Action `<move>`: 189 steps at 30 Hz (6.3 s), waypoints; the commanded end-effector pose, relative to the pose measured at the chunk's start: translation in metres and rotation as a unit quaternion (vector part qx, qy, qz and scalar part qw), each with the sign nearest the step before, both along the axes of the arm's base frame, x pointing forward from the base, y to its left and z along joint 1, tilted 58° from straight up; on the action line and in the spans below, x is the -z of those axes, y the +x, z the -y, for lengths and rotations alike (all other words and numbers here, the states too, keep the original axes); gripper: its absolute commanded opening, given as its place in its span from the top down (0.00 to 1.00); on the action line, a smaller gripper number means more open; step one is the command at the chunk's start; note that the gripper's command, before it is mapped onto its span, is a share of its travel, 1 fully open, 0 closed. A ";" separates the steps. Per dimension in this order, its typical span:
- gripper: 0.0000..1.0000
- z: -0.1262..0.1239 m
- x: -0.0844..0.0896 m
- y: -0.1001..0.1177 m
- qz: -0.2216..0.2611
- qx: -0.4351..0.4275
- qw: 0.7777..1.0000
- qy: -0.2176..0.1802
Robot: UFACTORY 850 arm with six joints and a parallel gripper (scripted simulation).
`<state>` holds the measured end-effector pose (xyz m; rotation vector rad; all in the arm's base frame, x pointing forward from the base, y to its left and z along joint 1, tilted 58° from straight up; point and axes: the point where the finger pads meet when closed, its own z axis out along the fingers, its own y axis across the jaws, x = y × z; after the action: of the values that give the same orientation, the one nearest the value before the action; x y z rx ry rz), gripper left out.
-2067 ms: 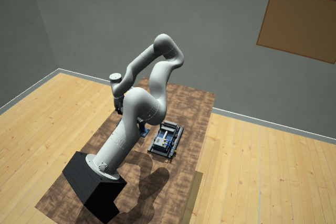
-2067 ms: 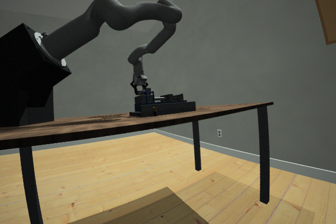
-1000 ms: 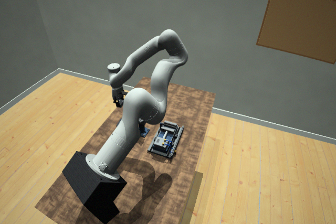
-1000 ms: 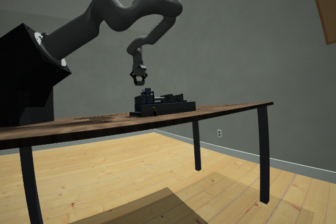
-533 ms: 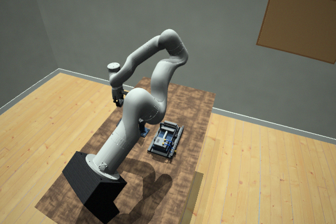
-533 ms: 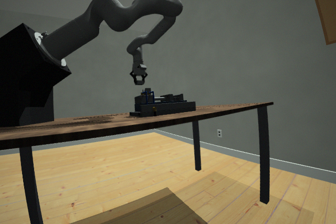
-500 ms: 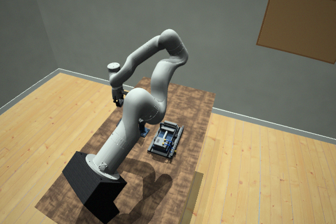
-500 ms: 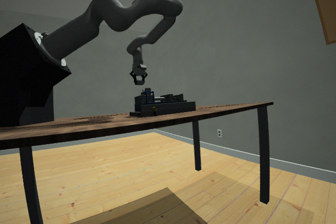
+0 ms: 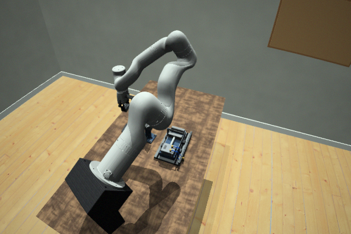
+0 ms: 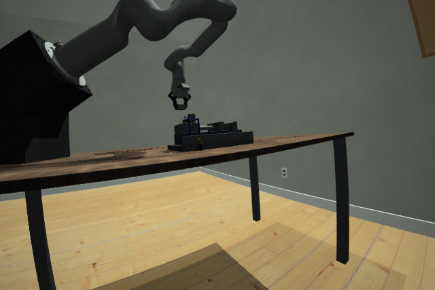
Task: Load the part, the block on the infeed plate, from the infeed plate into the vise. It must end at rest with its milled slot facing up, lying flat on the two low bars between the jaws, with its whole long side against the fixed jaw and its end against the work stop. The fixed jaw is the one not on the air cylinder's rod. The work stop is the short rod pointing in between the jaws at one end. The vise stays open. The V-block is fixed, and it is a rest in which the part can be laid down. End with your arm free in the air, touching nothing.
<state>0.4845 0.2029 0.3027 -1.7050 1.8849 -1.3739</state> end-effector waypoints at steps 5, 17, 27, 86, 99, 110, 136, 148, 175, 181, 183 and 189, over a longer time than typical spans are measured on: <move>1.00 0.000 0.000 0.000 -0.001 0.000 1.000 0.000; 1.00 0.001 0.003 -0.003 -0.010 0.001 1.000 0.001; 1.00 0.003 0.007 -0.008 -0.024 0.002 1.000 0.002; 1.00 -0.013 0.077 -0.104 -0.276 -0.037 0.954 0.109; 1.00 -0.036 0.084 -0.125 -0.314 -0.074 0.931 0.170; 1.00 -0.058 0.083 -0.134 -0.323 -0.110 0.913 0.225; 1.00 -0.100 0.049 -0.111 -0.232 -0.199 0.889 0.341; 1.00 -0.096 0.027 -0.087 -0.159 -0.213 0.896 0.355; 1.00 -0.026 -0.020 -0.037 0.001 -0.173 0.939 0.296; 1.00 -0.005 -0.027 -0.033 0.023 -0.155 0.949 0.273; 1.00 0.003 -0.029 -0.032 0.030 -0.147 0.953 0.263; 1.00 0.029 -0.035 -0.030 0.047 -0.121 0.964 0.233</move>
<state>0.4533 0.1859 0.3337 -1.5461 1.6846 -0.7625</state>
